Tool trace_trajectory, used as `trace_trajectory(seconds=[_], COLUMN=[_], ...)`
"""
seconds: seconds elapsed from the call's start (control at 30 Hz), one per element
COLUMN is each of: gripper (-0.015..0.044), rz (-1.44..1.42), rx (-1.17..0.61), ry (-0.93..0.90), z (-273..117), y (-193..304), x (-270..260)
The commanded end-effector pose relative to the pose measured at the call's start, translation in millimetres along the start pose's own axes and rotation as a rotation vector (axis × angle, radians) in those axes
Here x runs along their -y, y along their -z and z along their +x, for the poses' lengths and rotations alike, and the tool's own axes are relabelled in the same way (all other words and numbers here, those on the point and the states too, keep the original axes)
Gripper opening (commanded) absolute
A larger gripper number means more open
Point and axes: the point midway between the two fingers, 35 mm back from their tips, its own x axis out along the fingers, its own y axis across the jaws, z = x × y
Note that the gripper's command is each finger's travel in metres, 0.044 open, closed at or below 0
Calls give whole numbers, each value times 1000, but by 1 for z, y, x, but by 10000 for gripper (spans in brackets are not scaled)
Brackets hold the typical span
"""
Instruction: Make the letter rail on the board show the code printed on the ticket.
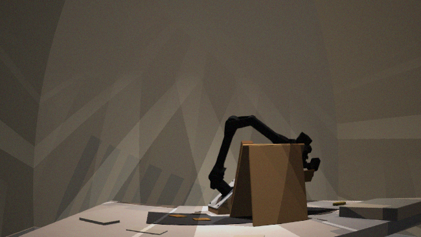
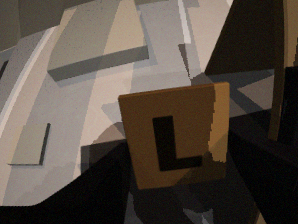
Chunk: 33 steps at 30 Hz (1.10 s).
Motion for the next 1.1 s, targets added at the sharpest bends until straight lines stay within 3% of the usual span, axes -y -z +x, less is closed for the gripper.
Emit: trace_trajectory(seconds=[0.0, 1.07], gripper=[0, 0], rz=[-3, -4], rx=[2, 1], ry=[1, 1], z=[-1, 0], y=[0, 0], x=[3, 19])
